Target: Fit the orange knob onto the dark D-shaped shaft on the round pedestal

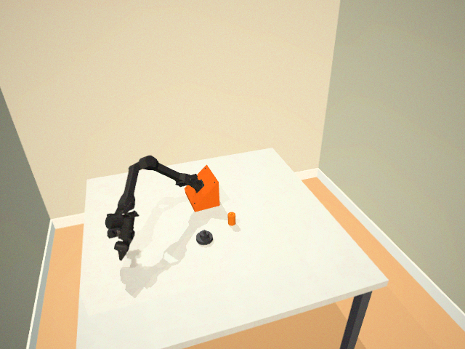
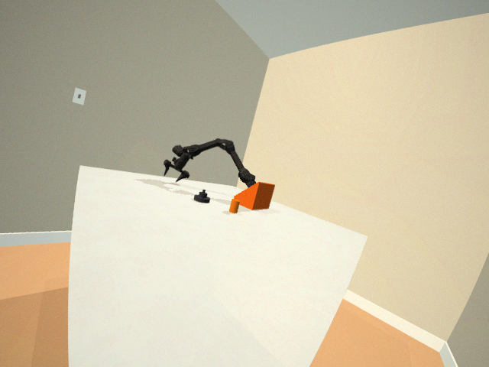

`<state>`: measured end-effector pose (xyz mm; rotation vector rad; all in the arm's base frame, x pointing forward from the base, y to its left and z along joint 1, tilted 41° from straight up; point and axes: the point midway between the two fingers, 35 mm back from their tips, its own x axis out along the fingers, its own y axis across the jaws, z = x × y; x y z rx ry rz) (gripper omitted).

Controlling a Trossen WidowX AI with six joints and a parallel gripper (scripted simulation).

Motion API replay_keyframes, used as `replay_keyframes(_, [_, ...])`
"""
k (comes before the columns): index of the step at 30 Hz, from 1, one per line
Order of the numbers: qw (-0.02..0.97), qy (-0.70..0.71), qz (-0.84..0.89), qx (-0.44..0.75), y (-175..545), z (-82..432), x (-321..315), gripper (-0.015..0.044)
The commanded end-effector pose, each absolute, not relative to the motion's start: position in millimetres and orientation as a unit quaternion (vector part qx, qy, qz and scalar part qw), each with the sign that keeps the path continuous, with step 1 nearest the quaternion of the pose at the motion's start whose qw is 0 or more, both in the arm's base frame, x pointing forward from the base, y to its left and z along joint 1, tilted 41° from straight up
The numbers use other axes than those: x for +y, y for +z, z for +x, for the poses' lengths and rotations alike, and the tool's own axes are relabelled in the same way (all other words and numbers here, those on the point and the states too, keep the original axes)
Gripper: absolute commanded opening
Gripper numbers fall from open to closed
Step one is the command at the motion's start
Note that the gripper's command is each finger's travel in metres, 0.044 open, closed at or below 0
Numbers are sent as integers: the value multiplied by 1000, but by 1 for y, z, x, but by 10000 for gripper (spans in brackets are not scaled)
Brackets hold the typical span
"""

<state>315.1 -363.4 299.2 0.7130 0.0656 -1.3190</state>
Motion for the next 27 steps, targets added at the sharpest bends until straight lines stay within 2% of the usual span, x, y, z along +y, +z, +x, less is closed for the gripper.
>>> replay_keyframes(1, [747, -570, 320, 118, 253, 356, -320, 440])
replay_keyframes(13, [773, -475, 249, 338, 148, 418, -170, 440])
replay_keyframes(19, [767, -427, 184, 442, 97, 409, -87, 440])
replay_keyframes(27, [748, -355, 46, 558, 45, 369, 14, 440])
